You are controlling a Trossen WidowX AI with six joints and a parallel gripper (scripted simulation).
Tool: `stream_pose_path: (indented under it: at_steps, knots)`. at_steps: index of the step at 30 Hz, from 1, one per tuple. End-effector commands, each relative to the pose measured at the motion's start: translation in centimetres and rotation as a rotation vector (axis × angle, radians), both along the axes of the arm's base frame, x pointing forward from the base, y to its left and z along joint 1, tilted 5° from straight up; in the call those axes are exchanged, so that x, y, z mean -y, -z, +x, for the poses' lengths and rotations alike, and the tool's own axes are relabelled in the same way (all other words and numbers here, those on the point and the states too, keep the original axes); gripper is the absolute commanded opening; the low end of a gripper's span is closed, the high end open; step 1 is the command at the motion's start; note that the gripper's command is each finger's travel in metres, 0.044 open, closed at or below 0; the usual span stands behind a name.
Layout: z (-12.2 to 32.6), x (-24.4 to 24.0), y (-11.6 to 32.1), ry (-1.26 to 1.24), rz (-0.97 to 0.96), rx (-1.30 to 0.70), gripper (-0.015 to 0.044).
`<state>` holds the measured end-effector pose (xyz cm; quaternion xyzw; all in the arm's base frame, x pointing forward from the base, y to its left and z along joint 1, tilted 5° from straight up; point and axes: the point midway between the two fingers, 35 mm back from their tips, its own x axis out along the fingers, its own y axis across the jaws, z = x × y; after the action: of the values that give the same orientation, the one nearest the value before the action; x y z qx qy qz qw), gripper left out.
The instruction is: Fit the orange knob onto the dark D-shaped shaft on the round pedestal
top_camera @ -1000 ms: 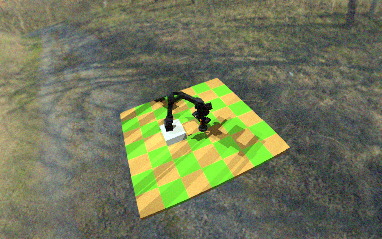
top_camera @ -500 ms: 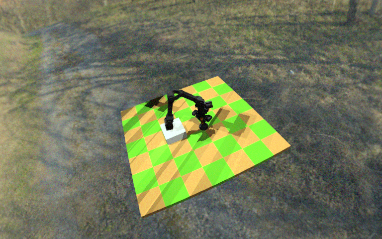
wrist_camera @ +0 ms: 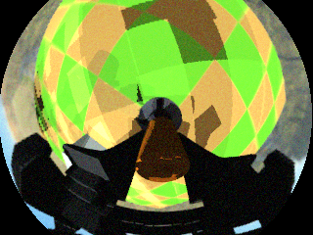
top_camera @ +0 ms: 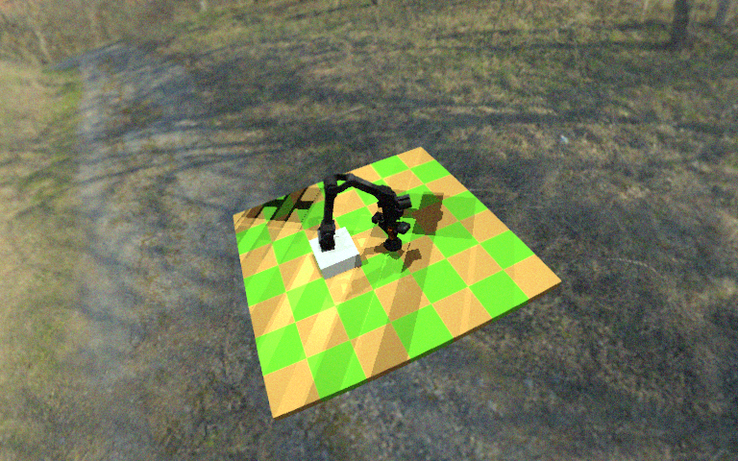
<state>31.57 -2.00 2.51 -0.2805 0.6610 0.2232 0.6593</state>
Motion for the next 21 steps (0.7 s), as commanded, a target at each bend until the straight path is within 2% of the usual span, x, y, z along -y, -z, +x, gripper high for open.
stream_pose_path:
  at_steps: [1, 9, 16, 21]
  knots:
    - [0.06, 0.05, -0.01, -0.004, -0.003, 0.004, 0.0]
    - [-0.19, 0.02, -0.47, -0.012, -0.003, 0.003, 0.0]
    - [-0.23, 0.03, -0.42, -0.205, -0.009, -0.012, 0.0]
    - [-0.13, 0.05, -0.23, -0.212, -0.009, -0.013, 0.0]
